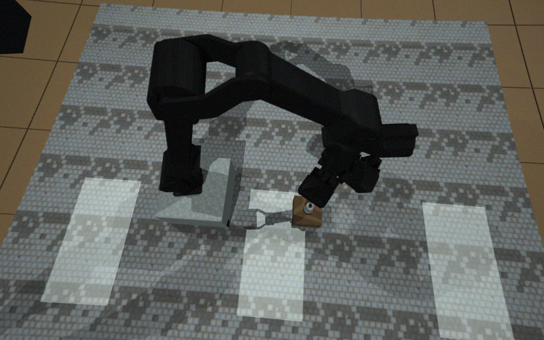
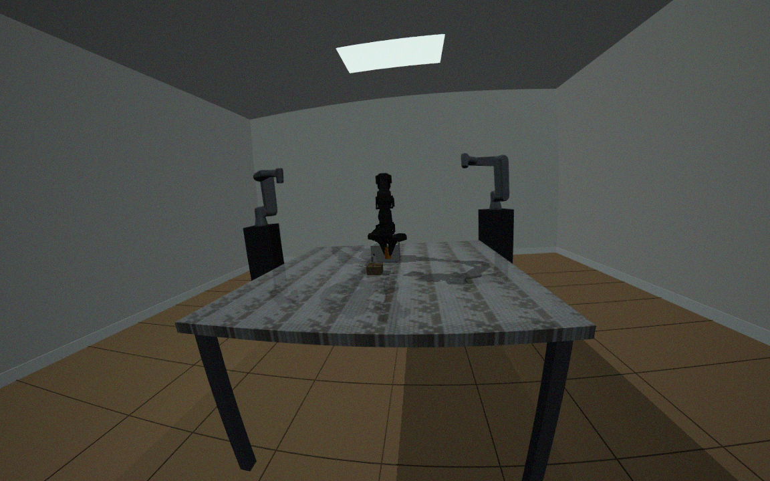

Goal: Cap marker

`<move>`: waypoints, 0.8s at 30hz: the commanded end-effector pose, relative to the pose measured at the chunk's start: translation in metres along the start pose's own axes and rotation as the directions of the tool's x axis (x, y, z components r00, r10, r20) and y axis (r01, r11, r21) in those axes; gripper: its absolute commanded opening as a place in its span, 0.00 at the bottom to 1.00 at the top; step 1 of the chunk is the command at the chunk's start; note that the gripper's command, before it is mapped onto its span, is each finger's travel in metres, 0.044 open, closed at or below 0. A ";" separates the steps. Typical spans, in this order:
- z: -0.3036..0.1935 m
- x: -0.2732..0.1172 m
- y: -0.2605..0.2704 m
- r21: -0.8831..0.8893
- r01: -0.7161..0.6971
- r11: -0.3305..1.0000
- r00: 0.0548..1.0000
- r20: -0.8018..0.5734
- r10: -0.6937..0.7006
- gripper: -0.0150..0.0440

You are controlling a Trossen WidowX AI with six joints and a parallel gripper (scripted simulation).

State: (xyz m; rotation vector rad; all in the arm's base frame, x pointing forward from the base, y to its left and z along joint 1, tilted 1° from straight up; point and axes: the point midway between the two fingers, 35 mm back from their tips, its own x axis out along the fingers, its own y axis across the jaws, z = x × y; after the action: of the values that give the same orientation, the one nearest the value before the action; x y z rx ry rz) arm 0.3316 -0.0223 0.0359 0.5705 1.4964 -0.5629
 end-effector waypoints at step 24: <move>0.007 -0.032 -0.080 -0.002 0.003 1.000 1.000 0.007 -0.003 0.25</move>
State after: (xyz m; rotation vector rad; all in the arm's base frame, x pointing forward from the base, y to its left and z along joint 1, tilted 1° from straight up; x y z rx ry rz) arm 0.2861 -0.0849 0.0670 0.5708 1.4966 -0.5657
